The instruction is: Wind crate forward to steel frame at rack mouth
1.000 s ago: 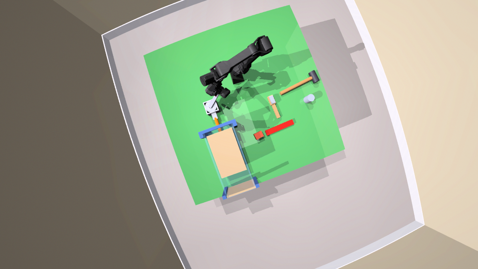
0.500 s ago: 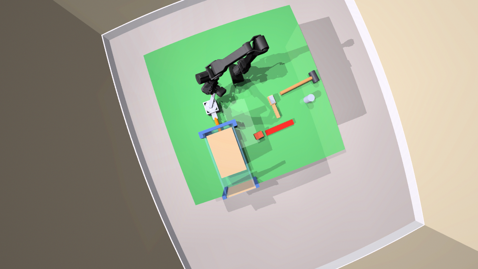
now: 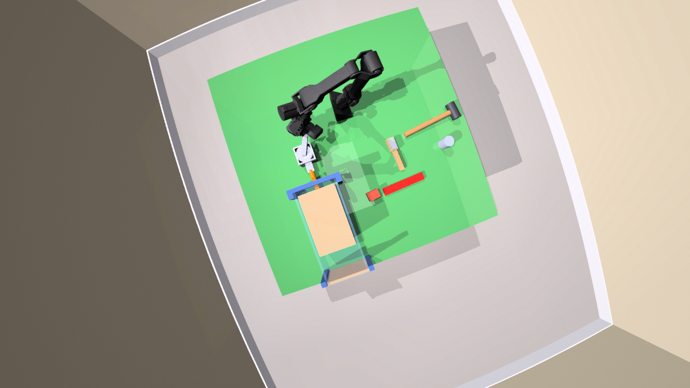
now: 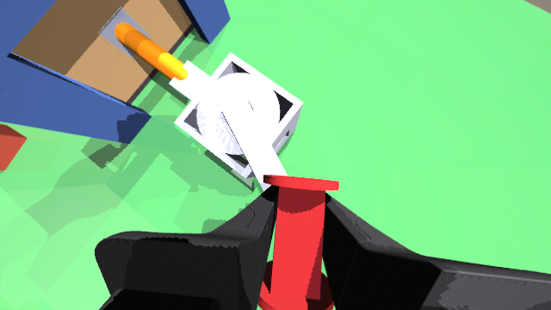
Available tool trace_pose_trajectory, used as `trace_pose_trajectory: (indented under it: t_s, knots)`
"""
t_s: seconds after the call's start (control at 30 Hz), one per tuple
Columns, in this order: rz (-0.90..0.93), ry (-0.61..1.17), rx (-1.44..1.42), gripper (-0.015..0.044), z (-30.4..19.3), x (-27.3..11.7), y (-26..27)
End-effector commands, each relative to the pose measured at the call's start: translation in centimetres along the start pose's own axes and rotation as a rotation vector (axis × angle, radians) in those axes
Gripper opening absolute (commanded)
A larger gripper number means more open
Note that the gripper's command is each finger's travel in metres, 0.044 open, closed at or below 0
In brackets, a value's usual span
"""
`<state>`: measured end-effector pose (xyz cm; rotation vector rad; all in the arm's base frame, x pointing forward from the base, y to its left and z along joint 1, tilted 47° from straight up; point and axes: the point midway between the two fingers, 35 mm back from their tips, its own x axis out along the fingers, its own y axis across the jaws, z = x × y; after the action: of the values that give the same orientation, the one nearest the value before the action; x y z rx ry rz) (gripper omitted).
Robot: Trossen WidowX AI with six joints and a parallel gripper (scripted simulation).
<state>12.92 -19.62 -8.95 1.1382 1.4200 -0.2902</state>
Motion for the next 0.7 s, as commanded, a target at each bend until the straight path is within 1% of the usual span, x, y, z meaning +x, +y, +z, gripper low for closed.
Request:
trace_pose_trajectory:
  t_s: [0.0, 0.67]
  knots:
    - [-0.033, -0.009, -0.006, 0.0, 0.8, 0.3, -1.3]
    - [-0.034, -0.01, -0.007, 0.0, 2.8, 1.1, -2.9]
